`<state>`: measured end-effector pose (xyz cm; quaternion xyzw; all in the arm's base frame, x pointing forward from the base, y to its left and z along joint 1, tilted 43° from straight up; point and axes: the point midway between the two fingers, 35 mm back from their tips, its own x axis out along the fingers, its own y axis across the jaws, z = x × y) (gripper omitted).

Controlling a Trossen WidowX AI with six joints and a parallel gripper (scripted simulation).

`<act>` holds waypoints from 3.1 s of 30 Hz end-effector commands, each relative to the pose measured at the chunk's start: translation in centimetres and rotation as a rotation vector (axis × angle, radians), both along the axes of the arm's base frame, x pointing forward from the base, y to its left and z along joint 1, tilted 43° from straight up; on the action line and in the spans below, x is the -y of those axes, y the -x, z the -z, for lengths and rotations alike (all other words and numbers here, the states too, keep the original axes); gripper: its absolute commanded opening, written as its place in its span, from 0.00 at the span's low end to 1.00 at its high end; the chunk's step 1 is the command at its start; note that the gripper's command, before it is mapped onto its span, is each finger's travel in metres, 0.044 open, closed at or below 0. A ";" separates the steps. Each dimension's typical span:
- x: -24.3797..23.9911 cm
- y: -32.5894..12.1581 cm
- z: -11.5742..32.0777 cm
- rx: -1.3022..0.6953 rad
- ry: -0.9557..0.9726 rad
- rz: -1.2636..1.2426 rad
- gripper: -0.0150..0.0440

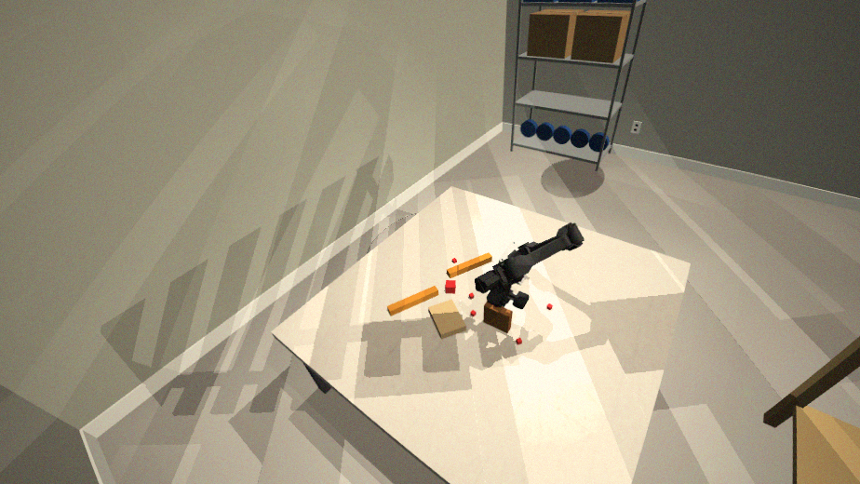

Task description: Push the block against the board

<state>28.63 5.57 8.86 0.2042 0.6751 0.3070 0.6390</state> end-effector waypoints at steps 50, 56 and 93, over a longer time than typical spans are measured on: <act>-0.6 -3.7 -0.2 0.006 -0.005 0.004 0.25; -0.5 -3.0 -0.2 0.006 -0.005 0.004 0.25; 3.4 0.3 -3.7 0.002 -0.003 0.003 0.25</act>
